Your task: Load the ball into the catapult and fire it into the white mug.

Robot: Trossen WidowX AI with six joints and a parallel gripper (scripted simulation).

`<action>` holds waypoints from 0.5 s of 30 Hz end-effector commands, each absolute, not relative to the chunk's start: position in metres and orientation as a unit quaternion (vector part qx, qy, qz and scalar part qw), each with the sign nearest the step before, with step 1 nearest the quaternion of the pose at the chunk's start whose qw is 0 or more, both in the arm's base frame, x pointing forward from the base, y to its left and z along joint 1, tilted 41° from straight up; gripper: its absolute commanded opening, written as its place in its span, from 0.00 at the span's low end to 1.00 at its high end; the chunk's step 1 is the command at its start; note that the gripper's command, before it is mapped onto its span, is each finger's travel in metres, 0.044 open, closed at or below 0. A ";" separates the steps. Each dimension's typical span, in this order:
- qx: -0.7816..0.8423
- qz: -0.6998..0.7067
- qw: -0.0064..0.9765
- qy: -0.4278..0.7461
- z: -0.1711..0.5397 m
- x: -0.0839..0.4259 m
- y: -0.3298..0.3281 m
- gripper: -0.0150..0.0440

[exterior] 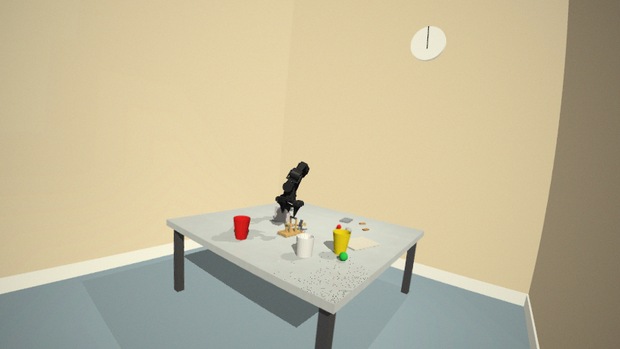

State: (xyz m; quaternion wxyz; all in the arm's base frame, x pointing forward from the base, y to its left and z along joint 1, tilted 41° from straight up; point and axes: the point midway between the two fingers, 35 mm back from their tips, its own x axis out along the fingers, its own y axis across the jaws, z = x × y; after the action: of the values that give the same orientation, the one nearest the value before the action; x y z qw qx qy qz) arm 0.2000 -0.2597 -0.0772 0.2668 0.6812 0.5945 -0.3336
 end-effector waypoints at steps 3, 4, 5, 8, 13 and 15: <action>0.696 -0.366 0.225 0.574 -0.107 0.203 -0.233 1.00; 0.697 -0.368 0.224 0.573 -0.109 0.204 -0.231 1.00; 0.697 -0.368 0.224 0.573 -0.109 0.204 -0.231 1.00; 0.697 -0.368 0.224 0.573 -0.109 0.204 -0.231 1.00; 0.697 -0.368 0.224 0.573 -0.114 0.204 -0.227 1.00; 0.697 -0.368 0.224 0.573 -0.117 0.205 -0.225 1.00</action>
State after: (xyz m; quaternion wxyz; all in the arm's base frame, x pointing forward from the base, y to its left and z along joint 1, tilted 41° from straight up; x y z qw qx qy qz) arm 0.2044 -0.2298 -0.1120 0.2275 0.6957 0.5735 -0.3680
